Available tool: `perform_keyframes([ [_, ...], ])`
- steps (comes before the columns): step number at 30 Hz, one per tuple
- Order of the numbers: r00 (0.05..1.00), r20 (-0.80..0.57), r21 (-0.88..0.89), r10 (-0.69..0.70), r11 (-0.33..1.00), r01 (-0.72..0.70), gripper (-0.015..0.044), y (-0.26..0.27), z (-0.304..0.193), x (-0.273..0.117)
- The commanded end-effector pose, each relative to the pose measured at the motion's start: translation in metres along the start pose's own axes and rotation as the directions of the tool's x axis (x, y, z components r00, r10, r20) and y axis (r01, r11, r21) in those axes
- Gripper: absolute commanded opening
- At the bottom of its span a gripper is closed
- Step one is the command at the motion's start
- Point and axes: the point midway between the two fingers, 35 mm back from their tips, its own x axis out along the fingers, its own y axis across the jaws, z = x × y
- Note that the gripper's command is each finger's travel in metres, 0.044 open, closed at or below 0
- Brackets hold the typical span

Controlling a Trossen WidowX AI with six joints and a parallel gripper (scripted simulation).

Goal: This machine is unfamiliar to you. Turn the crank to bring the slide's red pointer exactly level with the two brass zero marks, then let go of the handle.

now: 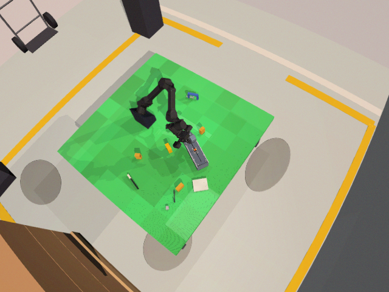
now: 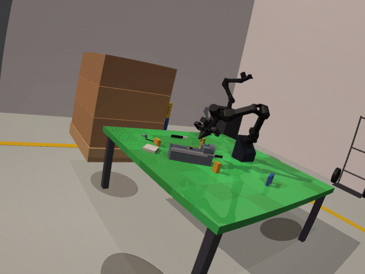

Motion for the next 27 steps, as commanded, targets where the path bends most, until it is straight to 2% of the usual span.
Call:
perform_keyframes([
  [1, 1.0, 0.0, 0.0, 0.0, 1.0, 0.0, 0.0, 0.0001, 0.0, 0.0001],
  [3, 1.0, 0.0, 0.0, 0.0, 1.0, 0.0, 0.0, 0.0001, 0.0, 0.0001],
  [20, 1.0, 0.0, 0.0, 0.0, 1.0, 0.0, 0.044, 0.0001, 0.0, 0.0001],
  [21, 1.0, 0.0, 0.0, 0.0, 1.0, 0.0, 0.044, 0.0001, 0.0, 0.0001],
  [27, 1.0, 0.0, 0.0, 0.0, 1.0, 0.0, 0.0282, 0.0001, 0.0, 0.0001],
])
